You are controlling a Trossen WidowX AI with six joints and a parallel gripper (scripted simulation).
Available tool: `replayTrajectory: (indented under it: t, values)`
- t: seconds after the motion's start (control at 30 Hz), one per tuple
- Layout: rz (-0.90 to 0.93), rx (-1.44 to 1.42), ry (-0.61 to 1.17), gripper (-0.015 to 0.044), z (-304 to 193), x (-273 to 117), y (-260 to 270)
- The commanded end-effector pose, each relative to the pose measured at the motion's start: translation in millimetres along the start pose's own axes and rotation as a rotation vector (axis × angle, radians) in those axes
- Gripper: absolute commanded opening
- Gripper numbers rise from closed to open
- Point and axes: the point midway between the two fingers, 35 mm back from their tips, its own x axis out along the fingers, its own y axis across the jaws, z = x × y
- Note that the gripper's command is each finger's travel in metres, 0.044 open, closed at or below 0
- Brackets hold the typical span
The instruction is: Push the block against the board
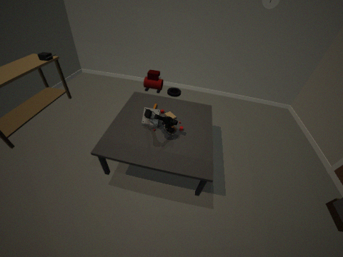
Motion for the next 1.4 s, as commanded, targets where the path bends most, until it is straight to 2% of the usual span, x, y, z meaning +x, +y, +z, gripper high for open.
replayTrajectory:
  t: [0.0,0.83,1.37]
  values:
    - [0.003,0.003,-0.001,0.0,7,1,1]
    - [-0.001,0.004,0.001,0.0,47,1,6]
    - [-0.001,0.003,0.001,0.0,25,1,4]
